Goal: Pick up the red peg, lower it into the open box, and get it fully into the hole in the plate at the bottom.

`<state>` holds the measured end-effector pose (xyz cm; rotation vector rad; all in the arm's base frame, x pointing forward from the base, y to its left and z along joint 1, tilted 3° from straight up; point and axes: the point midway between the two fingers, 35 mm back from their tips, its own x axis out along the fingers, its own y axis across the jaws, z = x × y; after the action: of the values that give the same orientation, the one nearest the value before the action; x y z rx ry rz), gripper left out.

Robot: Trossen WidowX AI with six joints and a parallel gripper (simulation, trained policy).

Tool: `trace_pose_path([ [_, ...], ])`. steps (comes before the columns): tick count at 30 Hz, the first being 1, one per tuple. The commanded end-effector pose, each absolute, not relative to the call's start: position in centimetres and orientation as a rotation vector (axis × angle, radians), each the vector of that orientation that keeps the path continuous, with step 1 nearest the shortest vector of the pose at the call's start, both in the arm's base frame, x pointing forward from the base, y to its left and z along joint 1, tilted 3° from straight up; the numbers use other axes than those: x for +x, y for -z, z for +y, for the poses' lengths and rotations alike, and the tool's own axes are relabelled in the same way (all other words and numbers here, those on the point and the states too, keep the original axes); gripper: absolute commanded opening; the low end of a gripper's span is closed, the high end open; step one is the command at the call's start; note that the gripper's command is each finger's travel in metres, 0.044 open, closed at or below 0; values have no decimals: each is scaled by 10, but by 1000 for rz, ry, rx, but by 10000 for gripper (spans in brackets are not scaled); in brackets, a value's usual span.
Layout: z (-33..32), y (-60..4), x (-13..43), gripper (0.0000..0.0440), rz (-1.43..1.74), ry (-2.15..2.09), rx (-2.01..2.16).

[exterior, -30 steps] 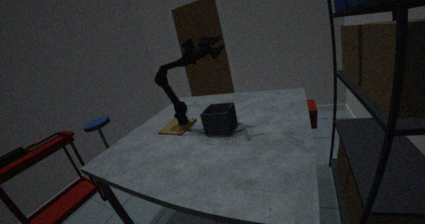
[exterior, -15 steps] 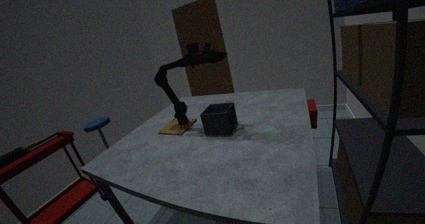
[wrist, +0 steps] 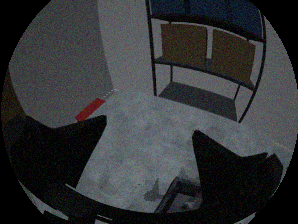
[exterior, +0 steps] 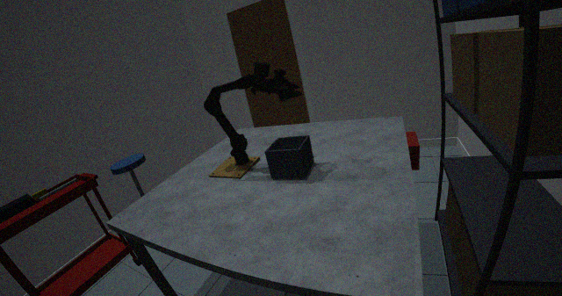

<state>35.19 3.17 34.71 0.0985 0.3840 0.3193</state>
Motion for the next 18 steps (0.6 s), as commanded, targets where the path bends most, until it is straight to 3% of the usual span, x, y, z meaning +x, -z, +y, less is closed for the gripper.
trace_pose_path([
  [1,38,-332,346,440,464,-328,171],
  [18,72,-256,300,440,931,-266,534],
])
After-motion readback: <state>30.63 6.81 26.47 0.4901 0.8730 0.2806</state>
